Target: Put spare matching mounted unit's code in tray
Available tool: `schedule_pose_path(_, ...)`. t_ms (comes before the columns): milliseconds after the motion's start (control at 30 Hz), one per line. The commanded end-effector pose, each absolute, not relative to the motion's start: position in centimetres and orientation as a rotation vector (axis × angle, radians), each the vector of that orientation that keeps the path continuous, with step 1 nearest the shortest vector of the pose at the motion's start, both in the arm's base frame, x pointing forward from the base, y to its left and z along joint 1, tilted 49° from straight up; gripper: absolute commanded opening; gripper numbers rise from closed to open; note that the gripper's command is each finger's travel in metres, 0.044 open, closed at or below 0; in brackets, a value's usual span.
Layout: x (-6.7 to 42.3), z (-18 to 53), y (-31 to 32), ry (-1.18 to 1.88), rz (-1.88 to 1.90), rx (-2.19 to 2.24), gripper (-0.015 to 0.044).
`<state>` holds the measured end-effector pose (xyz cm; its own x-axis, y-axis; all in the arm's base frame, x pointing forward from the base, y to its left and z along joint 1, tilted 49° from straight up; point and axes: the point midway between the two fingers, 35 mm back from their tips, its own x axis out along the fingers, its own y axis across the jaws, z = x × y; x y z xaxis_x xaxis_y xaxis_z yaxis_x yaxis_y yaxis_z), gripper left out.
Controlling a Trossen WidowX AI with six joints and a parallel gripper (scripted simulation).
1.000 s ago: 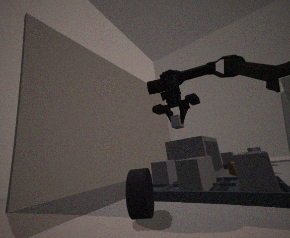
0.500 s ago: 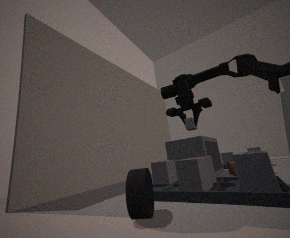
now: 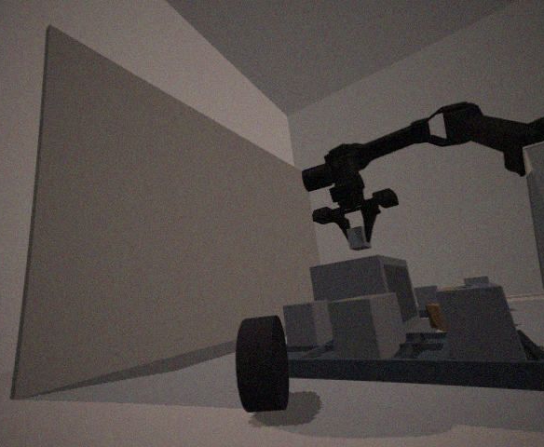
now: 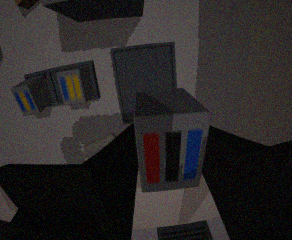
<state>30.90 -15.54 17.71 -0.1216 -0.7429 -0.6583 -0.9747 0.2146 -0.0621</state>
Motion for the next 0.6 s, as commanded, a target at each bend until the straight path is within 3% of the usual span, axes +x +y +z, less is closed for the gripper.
schedule_pose_path(0, 30.9, 17.4, -15.9, 1.927, 0.530, -1.587, 0.0000)
schedule_pose_path(567, 31.0, 16.2, -17.1, 1.925, 0.533, -1.584, 0.0000)
